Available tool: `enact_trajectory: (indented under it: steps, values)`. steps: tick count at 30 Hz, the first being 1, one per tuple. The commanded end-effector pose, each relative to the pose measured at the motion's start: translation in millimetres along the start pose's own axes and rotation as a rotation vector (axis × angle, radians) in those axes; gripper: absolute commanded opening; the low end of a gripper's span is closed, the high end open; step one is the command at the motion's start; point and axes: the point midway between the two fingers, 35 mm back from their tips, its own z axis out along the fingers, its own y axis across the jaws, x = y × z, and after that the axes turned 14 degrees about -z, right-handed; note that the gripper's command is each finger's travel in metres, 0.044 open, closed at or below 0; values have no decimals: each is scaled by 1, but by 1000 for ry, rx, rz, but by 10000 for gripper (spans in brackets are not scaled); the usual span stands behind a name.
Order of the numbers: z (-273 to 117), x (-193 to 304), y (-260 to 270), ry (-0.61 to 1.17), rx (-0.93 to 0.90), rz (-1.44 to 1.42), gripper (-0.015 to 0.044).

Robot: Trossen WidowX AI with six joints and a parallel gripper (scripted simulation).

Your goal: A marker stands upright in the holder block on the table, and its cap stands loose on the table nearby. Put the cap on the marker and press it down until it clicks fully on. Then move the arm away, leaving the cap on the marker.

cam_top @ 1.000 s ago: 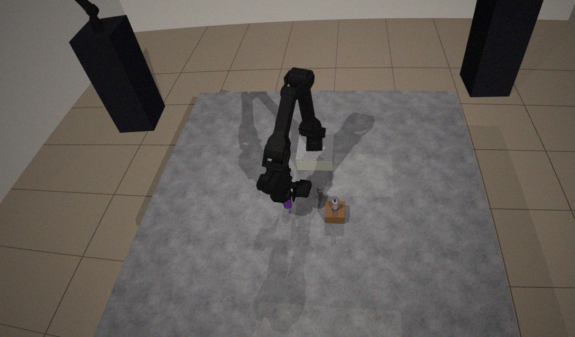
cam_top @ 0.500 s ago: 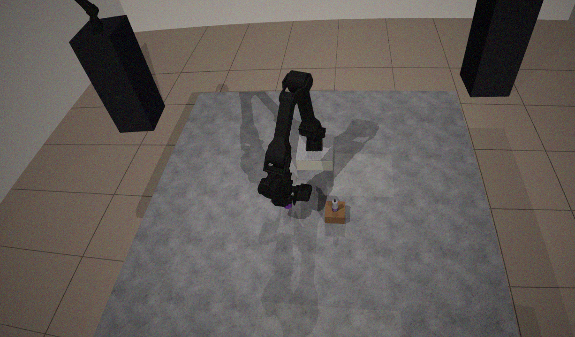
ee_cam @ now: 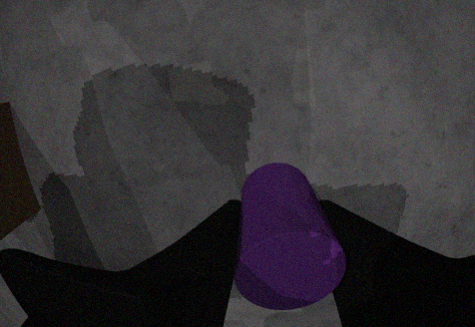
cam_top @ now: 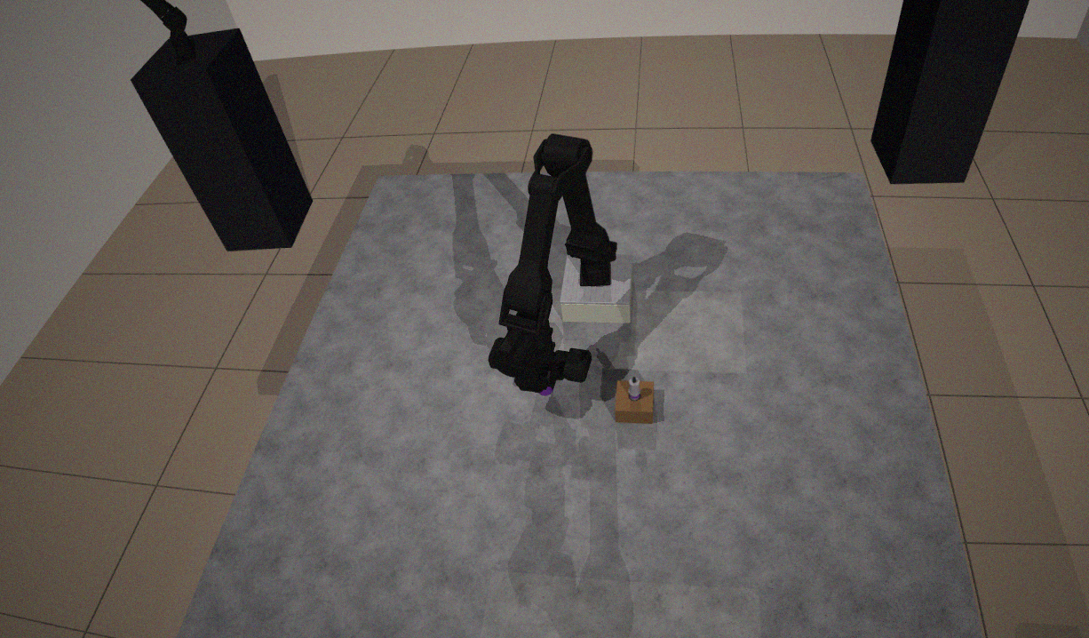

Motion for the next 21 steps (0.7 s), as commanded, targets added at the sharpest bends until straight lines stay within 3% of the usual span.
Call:
enact_trajectory:
  steps: [1,21]
  values:
    - [-4,-1,0,0,2,-1,12]
    - [-61,-1,2,0,2,-1,0]
